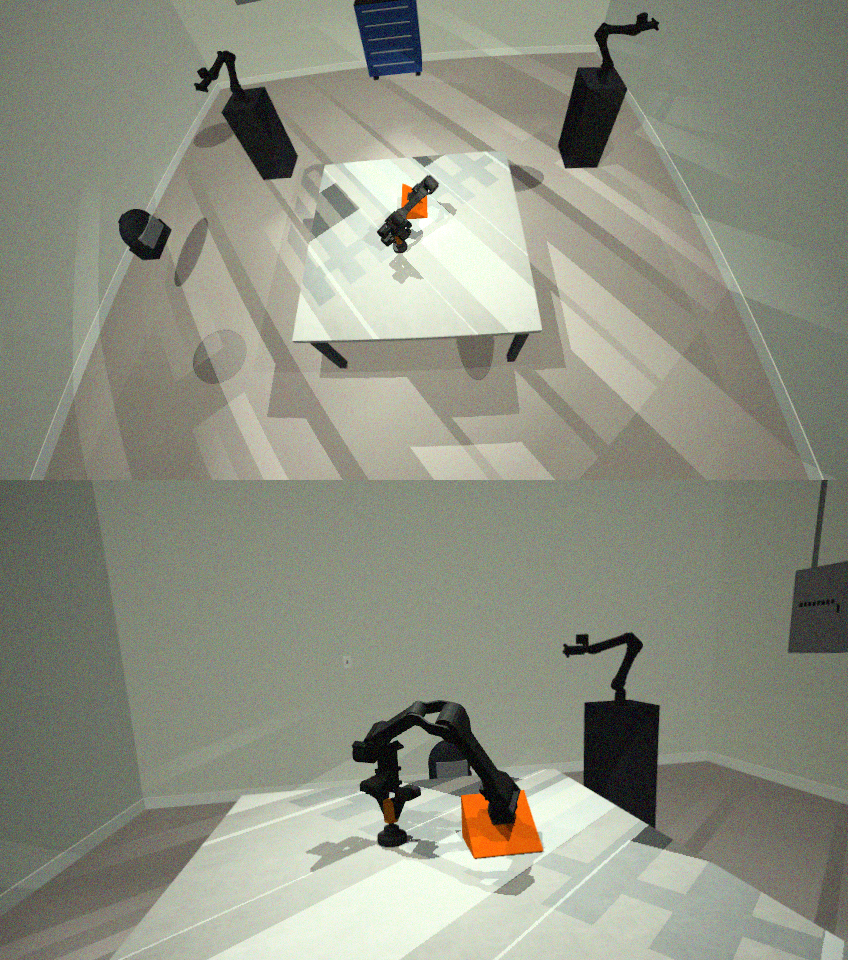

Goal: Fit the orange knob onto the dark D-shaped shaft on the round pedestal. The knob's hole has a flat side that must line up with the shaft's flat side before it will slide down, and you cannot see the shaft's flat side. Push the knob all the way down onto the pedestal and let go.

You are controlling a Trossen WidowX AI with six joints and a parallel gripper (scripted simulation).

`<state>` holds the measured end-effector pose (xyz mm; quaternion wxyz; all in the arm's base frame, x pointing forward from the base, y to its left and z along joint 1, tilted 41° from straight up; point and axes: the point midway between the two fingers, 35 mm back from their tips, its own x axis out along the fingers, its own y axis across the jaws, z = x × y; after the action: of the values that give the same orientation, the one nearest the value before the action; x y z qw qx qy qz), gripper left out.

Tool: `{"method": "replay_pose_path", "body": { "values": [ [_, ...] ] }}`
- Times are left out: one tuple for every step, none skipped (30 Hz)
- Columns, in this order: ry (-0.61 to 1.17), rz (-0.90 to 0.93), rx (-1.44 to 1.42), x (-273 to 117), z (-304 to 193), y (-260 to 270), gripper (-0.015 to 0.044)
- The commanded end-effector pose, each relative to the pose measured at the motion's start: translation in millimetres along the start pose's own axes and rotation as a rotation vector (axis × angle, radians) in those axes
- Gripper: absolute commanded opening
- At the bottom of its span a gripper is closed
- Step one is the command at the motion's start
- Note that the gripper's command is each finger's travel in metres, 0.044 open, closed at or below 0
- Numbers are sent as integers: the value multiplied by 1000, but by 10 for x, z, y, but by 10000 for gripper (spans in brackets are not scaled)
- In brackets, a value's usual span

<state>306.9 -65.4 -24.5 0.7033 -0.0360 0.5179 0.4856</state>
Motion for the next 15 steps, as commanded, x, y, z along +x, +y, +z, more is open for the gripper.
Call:
{"method": "replay_pose_path", "body": {
  "values": [
    [-4,-7,-111,-38,7,-21,0],
    [-4,-7,-122,-38,5,-24,0],
    [-4,-7,-122,-36,2,-26,0],
    [-4,-7,-122,-33,0,-27,0],
    [-4,-7,-122,-30,-3,-27,0],
    [-4,-7,-122,-25,-6,-27,0],
    [-4,-7,-122,-21,-9,-26,0],
    [-4,-7,-122,-18,-12,-24,0],
    [-4,-7,-122,-15,-14,-23,0],
    [-4,-7,-121,-13,-16,-22,0],
    [-4,-7,-121,-10,-18,-20,0],
    [-4,-7,-121,-8,-19,-19,0],
    [-4,-7,-121,-7,-19,-18,0],
    [-4,-7,-121,4,-18,-18,0],
    [-4,-7,-122,17,-16,-18,0]
  ]
}}
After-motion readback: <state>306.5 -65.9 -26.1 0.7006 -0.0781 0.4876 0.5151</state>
